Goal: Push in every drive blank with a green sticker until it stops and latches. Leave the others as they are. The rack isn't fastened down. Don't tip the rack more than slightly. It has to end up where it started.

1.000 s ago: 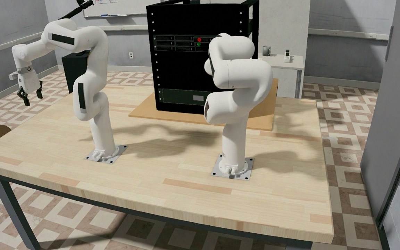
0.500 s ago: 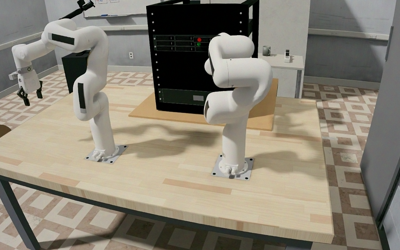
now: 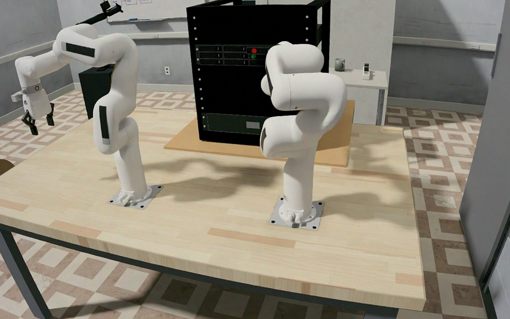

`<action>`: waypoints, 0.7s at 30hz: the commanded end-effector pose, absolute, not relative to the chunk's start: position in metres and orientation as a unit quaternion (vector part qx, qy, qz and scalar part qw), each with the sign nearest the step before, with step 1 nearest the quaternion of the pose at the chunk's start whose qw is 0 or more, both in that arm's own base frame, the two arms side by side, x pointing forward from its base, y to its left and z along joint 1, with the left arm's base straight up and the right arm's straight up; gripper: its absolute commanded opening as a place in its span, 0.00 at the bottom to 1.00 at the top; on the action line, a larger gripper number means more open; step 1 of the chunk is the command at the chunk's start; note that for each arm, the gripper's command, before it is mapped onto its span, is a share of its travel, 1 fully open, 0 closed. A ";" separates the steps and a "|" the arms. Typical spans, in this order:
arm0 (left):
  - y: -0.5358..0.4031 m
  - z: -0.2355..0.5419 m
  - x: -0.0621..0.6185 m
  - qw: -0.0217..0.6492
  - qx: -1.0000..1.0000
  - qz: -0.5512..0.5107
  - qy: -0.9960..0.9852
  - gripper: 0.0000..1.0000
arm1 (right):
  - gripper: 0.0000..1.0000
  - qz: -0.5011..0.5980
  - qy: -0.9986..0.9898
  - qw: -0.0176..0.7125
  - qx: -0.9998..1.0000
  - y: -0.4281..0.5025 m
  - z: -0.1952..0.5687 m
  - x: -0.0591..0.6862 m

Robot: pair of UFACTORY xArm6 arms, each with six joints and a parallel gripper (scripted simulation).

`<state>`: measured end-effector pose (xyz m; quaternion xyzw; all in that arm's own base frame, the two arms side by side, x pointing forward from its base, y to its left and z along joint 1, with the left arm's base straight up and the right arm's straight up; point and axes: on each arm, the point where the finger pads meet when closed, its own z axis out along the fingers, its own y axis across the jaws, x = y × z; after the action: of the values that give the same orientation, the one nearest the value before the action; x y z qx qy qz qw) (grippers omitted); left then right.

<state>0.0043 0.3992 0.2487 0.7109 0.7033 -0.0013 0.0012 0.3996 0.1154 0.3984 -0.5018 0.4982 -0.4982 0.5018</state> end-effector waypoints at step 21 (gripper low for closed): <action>0.400 0.250 0.004 0.000 0.711 0.000 0.703 1.00 | 0.00 -0.499 0.498 0.503 -0.501 0.115 0.400 0.327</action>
<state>0.0043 0.3992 0.2487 0.7109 0.7033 -0.0013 0.0012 0.3575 0.1168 0.3978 -0.5027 0.4940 -0.4958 0.5072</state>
